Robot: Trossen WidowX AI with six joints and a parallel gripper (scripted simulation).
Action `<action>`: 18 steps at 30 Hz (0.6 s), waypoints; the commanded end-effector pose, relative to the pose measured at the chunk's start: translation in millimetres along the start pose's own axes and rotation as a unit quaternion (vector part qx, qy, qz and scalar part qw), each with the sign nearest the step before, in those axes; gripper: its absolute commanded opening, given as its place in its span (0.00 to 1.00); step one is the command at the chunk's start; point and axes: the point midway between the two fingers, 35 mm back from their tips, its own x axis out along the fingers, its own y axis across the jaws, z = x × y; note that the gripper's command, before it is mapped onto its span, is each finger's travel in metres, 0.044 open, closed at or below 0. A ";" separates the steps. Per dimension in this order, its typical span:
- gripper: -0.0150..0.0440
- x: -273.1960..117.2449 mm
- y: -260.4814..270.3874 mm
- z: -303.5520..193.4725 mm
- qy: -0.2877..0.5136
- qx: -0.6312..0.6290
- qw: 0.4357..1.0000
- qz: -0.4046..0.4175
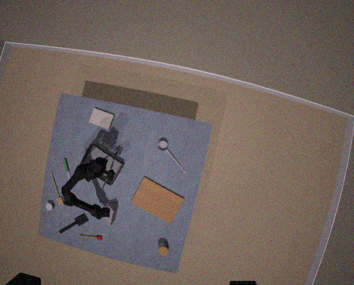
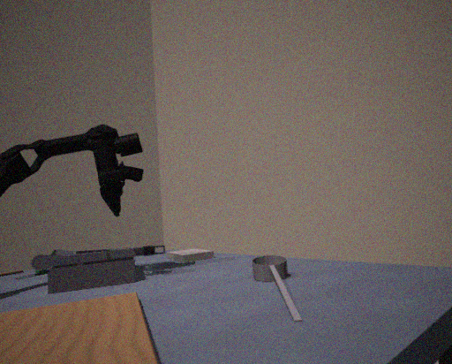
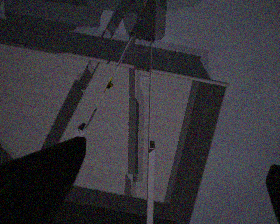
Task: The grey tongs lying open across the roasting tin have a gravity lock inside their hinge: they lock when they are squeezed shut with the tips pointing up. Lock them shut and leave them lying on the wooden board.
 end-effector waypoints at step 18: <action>1.00 43.9 38.8 -14.7 0.084 0.075 0.993 0.033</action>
